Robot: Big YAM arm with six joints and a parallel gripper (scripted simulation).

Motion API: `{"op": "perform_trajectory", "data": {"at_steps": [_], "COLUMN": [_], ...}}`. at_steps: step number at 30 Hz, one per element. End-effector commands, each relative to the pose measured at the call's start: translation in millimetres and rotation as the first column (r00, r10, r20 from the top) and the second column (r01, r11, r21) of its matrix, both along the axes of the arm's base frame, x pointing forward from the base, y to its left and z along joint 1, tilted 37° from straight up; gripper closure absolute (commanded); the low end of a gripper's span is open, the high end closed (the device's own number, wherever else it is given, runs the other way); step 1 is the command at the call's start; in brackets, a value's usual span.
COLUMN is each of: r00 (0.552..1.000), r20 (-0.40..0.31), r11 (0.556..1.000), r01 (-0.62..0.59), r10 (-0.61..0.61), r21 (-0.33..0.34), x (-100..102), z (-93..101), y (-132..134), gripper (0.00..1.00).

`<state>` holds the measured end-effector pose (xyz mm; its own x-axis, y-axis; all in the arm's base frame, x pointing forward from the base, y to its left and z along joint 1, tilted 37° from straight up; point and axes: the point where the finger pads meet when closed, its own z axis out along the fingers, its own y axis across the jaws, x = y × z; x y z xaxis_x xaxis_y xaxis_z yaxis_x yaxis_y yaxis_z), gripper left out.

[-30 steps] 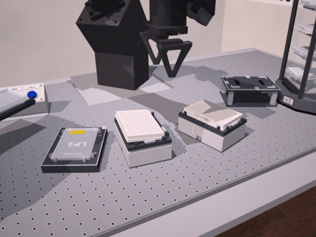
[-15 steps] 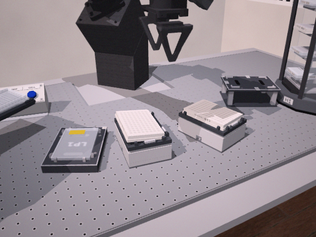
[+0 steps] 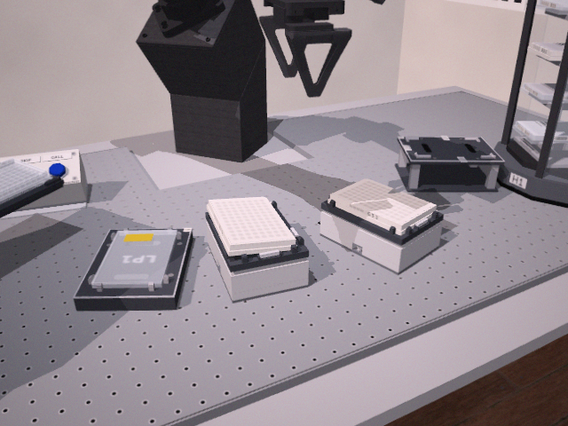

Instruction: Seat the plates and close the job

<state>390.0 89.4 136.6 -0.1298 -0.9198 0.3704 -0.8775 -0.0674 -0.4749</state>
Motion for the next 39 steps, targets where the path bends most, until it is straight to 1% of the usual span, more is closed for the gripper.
{"op": "perform_trajectory", "data": {"at_steps": [1, 5, 10, 12, 13, 16, 20, 27, 29, 30, 31, 39], "r00": [0.992, 0.972, 0.927, 0.927, 0.916, 0.877, 0.816, 0.684, 0.684, 0.663, 0.653, 0.653], "r20": [0.066, 0.105, 0.142, 0.142, 0.147, 0.161, 0.171, 0.165, 0.165, 0.162, 0.16, 0.158], "r11": [0.992, 0.97, 0.921, 0.921, 0.908, 0.866, 0.799, 0.654, 0.654, 0.631, 0.62, 0.619], "r01": [0.098, 0.196, 0.309, 0.309, 0.33, 0.39, 0.46, 0.556, 0.556, 0.566, 0.571, 0.571], "r10": [-0.103, -0.212, -0.348, -0.348, -0.374, -0.453, -0.553, -0.711, -0.711, -0.731, -0.741, -0.74], "r21": [0.076, 0.146, 0.238, 0.238, 0.256, 0.313, 0.387, 0.514, 0.514, 0.531, 0.539, 0.539], "x": [9, 8, 8, 8, 7, 7, 6, 5, 5, 5, 5, 3], "z": [6.2, -0.1, -7.9, -7.9, -9.5, -14.3, -20.6, -31.6, -31.6, -33.2, -34.8, -47.4], "y": [22, 35, 50, 50, 53, 63, 75, 97, 97, 100, 103, 128], "gripper": [0.0, 0.0, 0.0, 0.0, 0.0, 0.0, 0.0, 0.0, 0.0, 0.0, 0.0, 0.0]}}
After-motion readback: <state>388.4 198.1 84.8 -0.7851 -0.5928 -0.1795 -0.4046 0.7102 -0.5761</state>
